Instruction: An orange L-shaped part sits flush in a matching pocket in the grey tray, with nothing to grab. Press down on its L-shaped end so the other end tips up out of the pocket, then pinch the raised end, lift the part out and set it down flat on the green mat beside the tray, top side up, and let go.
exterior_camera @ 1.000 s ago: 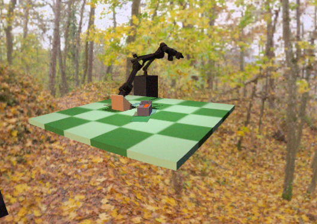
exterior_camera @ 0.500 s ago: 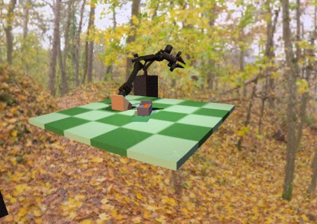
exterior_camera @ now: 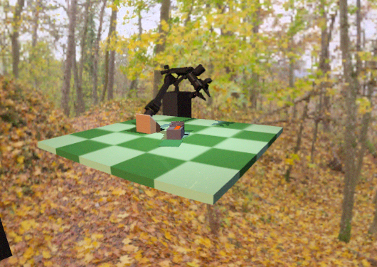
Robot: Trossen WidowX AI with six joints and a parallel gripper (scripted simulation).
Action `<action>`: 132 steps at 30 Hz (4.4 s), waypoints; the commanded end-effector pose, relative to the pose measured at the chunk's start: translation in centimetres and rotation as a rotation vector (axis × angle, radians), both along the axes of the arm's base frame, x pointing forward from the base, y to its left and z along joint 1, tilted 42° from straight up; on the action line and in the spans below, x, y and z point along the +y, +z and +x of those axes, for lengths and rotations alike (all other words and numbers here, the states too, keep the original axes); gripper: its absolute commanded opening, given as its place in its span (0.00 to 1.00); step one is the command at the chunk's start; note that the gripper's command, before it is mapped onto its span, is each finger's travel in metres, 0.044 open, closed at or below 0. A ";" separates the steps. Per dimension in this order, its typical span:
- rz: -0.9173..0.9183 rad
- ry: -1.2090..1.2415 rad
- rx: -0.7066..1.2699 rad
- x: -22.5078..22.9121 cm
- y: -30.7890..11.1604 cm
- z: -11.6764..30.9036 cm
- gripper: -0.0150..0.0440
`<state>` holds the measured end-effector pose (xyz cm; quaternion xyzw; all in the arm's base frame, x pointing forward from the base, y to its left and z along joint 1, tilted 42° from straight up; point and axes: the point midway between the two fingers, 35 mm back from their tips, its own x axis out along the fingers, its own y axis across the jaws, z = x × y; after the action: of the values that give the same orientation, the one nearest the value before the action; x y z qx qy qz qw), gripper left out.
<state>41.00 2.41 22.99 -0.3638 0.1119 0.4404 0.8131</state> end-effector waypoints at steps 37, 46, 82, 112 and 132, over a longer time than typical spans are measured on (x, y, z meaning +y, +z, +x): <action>0.180 -0.349 1.233 3.5 -18.1 -16.3 0.56; 0.180 -0.349 1.233 3.7 -18.4 -16.3 0.56; 0.184 -0.344 1.231 5.8 -20.6 -16.5 0.56; 0.185 -0.353 1.237 -1.2 -12.8 -15.9 0.56; 0.185 -0.353 1.237 -1.2 -12.8 -15.9 0.56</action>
<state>25.07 1.25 10.17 0.0513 0.5789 0.4370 0.6865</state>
